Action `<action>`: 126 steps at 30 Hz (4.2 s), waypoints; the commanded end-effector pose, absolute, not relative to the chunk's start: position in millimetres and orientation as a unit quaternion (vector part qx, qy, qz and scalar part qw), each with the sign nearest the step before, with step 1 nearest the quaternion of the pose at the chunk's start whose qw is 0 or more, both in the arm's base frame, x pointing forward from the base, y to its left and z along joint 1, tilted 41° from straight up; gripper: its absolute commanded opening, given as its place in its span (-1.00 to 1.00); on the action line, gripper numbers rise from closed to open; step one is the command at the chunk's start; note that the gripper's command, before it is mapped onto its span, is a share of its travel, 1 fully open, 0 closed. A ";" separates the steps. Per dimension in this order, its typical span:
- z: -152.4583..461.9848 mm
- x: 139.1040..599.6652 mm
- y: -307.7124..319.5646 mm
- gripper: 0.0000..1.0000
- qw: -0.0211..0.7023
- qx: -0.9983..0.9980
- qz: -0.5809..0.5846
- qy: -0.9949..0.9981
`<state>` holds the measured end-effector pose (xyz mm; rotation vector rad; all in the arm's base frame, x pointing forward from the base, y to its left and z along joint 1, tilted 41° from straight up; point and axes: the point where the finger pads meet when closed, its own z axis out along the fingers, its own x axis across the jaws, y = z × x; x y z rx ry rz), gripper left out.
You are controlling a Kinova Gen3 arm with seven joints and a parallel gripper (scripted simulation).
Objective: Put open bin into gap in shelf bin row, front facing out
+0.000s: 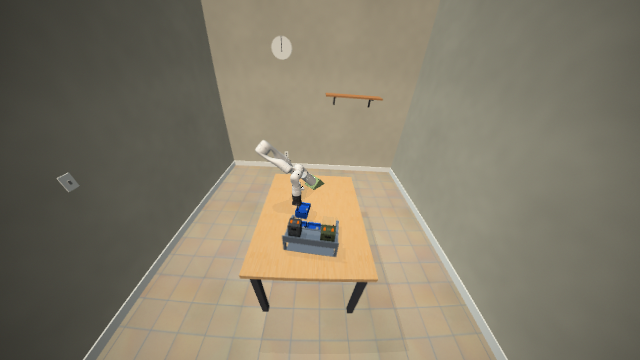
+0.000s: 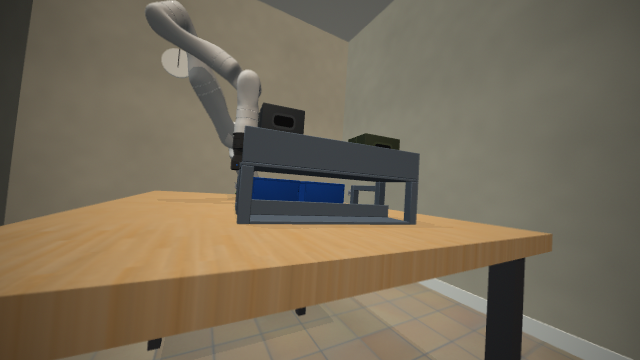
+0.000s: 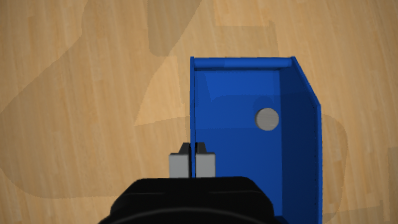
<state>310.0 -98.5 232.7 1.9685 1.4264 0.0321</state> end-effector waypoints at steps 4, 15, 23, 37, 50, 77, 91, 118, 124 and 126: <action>232.9 310.2 -98.2 -1.00 0.348 0.759 0.013 0.550; 232.9 310.2 -98.2 -1.00 0.348 0.759 0.013 0.550; 232.9 310.2 -98.2 -1.00 0.348 0.759 0.013 0.550; 232.9 310.2 -98.2 -1.00 0.348 0.759 0.013 0.550; 232.9 310.2 -98.2 -1.00 0.348 0.759 0.013 0.550; 243.5 304.6 -91.0 -1.00 0.348 0.759 0.013 0.550; 254.1 299.0 -83.8 -1.00 0.348 0.759 0.013 0.550; 259.0 296.4 -80.5 -1.00 0.348 0.759 0.013 0.550; 259.0 296.4 -80.4 -1.00 0.348 0.759 0.013 0.550; 259.0 296.4 -80.4 -1.00 0.348 0.759 0.013 0.550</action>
